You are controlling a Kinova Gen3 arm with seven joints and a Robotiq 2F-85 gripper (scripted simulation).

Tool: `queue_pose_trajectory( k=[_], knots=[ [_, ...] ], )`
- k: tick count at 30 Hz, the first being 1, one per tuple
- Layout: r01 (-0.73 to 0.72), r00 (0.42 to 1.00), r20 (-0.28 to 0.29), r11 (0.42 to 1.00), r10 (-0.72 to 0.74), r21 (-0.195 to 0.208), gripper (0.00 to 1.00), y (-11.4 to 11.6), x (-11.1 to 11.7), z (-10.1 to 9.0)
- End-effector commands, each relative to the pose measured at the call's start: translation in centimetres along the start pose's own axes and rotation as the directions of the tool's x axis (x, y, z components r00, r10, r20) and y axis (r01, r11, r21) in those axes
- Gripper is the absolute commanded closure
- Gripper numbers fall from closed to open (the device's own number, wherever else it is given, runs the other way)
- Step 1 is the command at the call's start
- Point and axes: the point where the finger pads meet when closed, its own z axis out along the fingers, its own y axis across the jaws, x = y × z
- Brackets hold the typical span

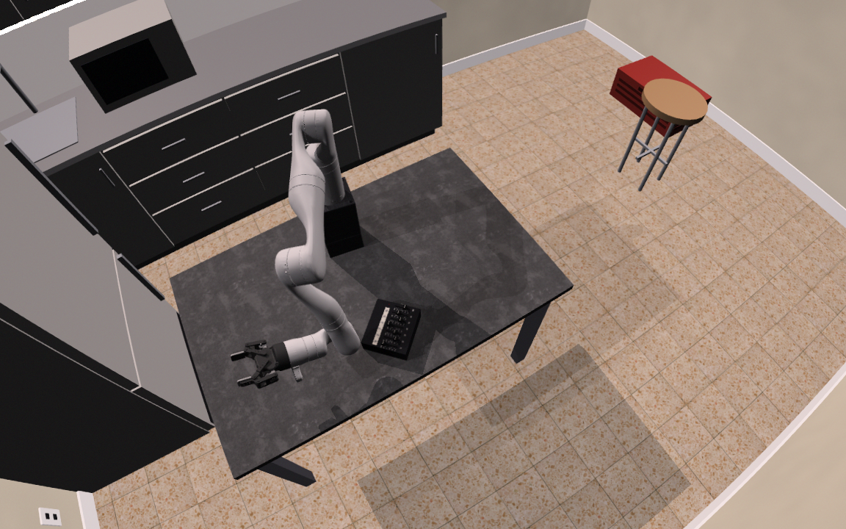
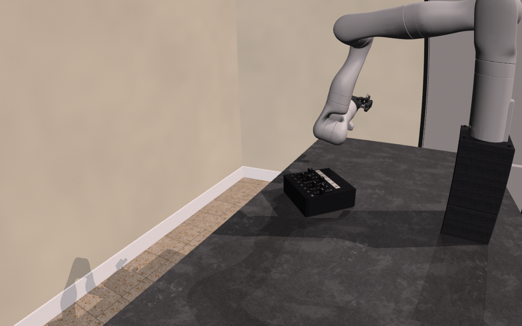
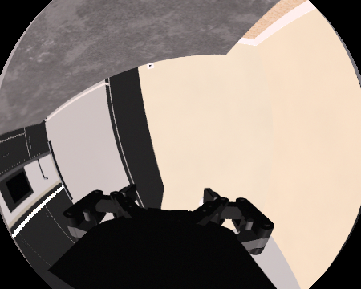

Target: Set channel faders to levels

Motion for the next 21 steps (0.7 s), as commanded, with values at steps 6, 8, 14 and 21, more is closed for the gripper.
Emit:
queue_pose_trajectory(
  k=[6,8,14,21],
  knots=[
    [-0.002,1.000,0.001,1.000,0.002,0.000,0.00,0.08,-0.10,0.05],
    [-0.002,1.000,0.001,1.000,0.002,0.000,0.00,0.08,-0.10,0.05],
    [-0.002,1.000,0.001,1.000,0.002,0.000,0.00,0.08,-0.10,0.05],
    [0.002,1.000,-0.008,1.000,-0.002,0.007,0.00,-0.08,0.06,-0.02]
  ],
)
